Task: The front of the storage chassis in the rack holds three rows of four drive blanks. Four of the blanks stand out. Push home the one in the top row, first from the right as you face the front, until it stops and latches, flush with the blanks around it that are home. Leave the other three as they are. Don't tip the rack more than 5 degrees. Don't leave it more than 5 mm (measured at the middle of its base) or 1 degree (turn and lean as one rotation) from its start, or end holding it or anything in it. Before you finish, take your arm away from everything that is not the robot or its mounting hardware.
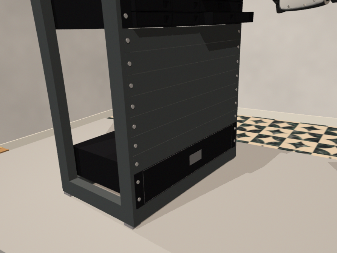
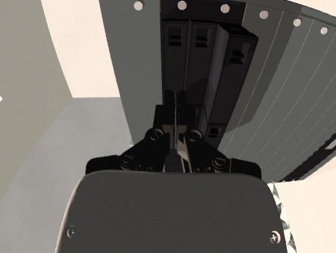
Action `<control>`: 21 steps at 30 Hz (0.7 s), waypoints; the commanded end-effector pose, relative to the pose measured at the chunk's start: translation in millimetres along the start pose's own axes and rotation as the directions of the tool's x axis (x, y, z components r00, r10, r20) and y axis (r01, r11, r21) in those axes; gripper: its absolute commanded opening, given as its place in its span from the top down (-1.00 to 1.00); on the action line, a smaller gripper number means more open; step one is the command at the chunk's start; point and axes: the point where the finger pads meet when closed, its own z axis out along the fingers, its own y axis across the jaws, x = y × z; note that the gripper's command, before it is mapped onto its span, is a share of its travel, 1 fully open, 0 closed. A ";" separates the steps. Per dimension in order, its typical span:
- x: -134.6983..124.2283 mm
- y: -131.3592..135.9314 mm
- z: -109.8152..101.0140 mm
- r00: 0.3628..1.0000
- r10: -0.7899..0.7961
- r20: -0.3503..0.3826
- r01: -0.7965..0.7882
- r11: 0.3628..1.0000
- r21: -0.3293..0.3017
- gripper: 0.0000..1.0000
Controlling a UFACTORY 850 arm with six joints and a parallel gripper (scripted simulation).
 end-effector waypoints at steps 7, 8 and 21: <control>-0.5 -1.0 -30.2 1.000 0.001 -0.001 -0.001 1.000 0.002 1.00; -0.5 -1.0 -31.3 1.000 0.001 -0.001 -0.001 1.000 0.002 1.00; -1.1 0.1 -71.2 1.000 -0.004 0.001 0.004 1.000 -0.006 1.00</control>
